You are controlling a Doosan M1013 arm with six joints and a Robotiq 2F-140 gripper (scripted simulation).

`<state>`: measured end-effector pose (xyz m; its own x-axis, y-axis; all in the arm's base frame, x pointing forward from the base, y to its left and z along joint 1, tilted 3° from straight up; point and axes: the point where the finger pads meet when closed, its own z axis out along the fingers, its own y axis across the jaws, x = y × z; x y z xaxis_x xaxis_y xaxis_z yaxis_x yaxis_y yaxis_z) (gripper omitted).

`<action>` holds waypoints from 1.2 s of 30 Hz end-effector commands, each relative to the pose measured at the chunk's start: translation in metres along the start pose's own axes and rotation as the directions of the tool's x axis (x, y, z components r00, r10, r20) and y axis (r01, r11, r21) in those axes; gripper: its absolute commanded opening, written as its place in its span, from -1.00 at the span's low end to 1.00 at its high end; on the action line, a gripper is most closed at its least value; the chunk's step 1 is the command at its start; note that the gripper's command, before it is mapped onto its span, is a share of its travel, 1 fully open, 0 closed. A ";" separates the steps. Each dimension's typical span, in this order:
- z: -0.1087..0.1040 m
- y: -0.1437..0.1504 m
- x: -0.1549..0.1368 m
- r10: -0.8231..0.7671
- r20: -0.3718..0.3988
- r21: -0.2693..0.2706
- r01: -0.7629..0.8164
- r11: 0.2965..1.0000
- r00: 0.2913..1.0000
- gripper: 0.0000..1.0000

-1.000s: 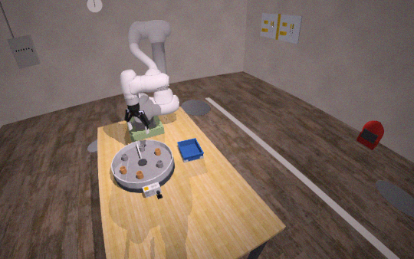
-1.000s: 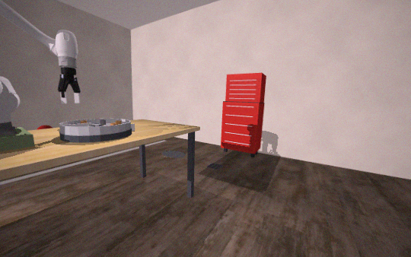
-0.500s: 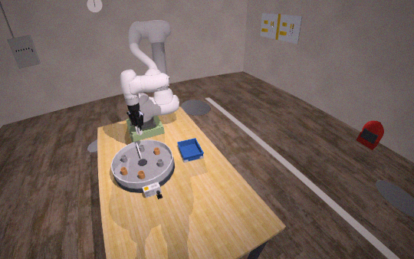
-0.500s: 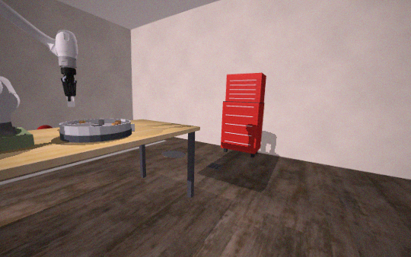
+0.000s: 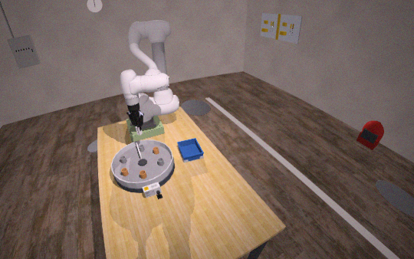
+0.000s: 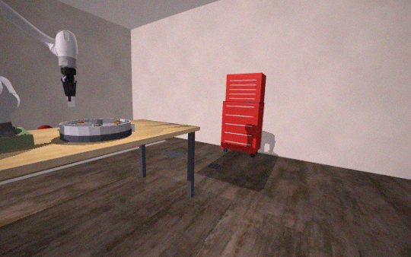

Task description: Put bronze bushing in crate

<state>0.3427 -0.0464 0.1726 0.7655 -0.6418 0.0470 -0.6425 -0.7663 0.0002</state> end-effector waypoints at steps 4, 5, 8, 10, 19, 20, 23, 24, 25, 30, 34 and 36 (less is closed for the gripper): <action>-0.002 -0.004 0.001 -0.006 0.003 0.005 0.006 1.000 1.000 -0.81; -0.002 -0.004 0.001 -0.006 0.003 0.005 0.006 1.000 1.000 -0.81; -0.002 -0.004 0.001 -0.006 0.003 0.005 0.006 1.000 1.000 -0.81; -0.002 -0.004 0.001 -0.006 0.003 0.005 0.006 1.000 1.000 -0.81; -0.002 -0.004 0.001 -0.006 0.003 0.005 0.006 1.000 1.000 -0.81; -0.002 -0.004 0.001 -0.006 0.003 0.005 0.006 1.000 1.000 -0.81; -0.002 -0.004 0.001 -0.006 0.003 0.005 0.006 1.000 1.000 -0.81; -0.002 -0.004 0.001 -0.006 0.003 0.005 0.006 1.000 1.000 -0.81; -0.002 -0.004 0.001 -0.006 0.003 0.005 0.006 1.000 1.000 -0.81; -0.002 -0.004 0.001 -0.006 0.003 0.005 0.006 1.000 1.000 -0.81; -0.002 -0.004 0.001 -0.006 0.003 0.005 0.006 1.000 1.000 -0.81; -0.002 -0.004 0.001 -0.006 0.003 0.005 0.006 1.000 1.000 -0.81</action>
<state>0.3428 -0.0464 0.1726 0.7654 -0.6418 0.0470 -0.6425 -0.7663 0.0002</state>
